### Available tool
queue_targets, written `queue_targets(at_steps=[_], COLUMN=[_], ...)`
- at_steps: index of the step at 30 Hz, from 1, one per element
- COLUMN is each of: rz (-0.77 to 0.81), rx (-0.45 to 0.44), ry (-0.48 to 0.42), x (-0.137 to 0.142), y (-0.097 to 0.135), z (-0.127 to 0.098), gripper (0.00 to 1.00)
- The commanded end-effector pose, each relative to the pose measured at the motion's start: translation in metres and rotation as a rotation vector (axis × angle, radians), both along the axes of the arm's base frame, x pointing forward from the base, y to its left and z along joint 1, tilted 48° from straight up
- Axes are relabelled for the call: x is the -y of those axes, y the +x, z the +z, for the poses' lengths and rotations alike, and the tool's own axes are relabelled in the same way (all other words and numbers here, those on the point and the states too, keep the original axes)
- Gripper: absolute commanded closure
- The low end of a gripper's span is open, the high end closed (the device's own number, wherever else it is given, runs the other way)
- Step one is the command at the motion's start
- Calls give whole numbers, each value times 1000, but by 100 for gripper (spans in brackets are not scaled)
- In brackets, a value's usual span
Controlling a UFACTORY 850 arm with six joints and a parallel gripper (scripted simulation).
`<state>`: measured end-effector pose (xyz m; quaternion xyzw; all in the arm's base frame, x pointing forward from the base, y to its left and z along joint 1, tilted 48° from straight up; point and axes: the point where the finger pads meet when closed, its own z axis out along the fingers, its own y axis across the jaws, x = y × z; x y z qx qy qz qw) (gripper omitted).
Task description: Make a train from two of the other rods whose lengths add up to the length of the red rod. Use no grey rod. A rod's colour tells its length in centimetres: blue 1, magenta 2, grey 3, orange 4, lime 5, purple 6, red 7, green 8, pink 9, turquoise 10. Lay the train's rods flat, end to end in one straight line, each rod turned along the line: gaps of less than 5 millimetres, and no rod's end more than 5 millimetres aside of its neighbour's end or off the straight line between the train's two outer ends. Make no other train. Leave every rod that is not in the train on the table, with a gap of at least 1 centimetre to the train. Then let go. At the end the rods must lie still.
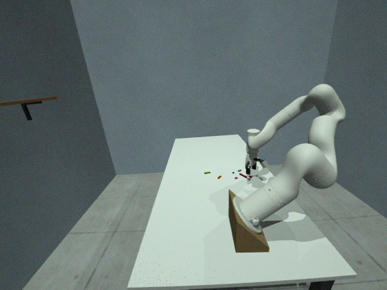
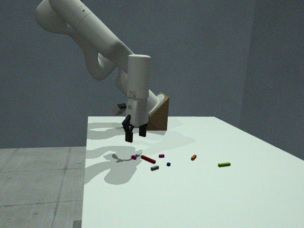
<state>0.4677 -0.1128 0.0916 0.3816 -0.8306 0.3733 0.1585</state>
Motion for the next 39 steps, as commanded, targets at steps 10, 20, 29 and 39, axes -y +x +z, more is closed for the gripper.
queue_targets(at_steps=[10, 20, 29, 39], rz=[1, -93, -313, -522], rx=[1, 104, 348, 580], ry=[0, 3, 10, 16], x=[0, -5, -17, -28], y=[1, 8, 26, 41], z=[0, -4, -16, -28], gripper=[0, 0, 0, 0])
